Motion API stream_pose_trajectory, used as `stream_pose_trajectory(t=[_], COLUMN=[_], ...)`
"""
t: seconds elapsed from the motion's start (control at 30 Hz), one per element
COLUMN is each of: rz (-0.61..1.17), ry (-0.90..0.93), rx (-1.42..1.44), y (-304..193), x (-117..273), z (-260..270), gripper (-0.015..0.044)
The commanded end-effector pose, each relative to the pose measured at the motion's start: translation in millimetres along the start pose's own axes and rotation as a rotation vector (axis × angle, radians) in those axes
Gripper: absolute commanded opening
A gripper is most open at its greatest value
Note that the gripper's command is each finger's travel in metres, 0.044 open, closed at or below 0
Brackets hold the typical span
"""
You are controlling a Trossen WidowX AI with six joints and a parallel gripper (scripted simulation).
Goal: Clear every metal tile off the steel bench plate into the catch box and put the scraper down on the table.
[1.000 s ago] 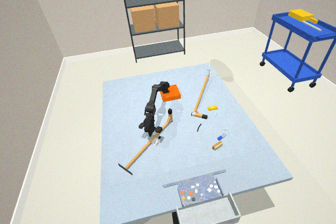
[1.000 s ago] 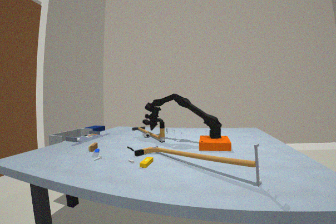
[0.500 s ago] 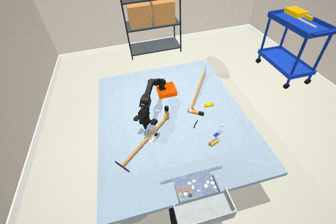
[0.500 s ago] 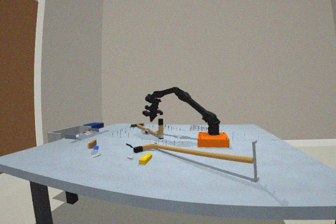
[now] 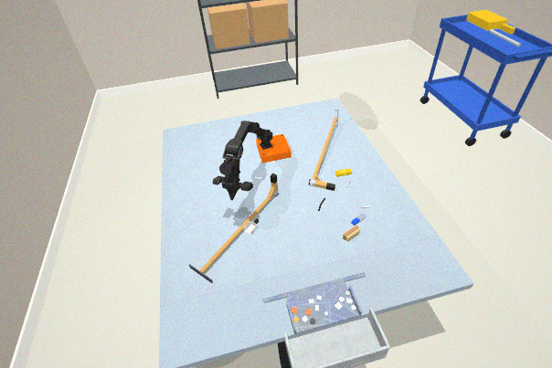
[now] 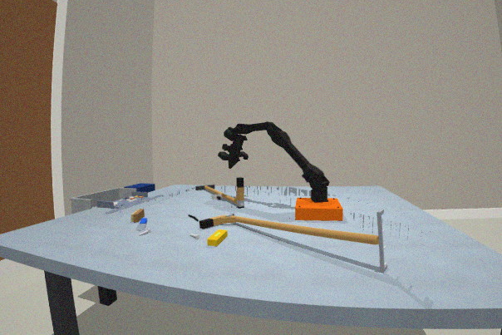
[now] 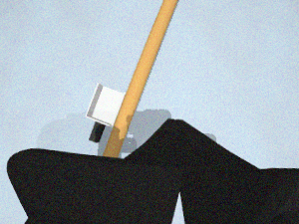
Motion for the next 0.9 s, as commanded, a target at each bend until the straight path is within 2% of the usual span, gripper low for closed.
stream_pose_trajectory(t=[0.0, 0.87], rz=[0.009, 0.026], ry=[0.004, 0.006], rx=[0.01, 0.044], y=[-2, -20], x=[-4, -67], z=[0, -4], gripper=[0.0, 0.0])
Point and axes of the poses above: the point midway between the two fingers, 35 mm back from their tips, its own x axis back along the fingers, its own z axis across the jaws, y = z × x, the point moved 10 cm from there along x, back along the fingers, and after that the axes turned 7 degrees about -x, right-handed, at the moved point
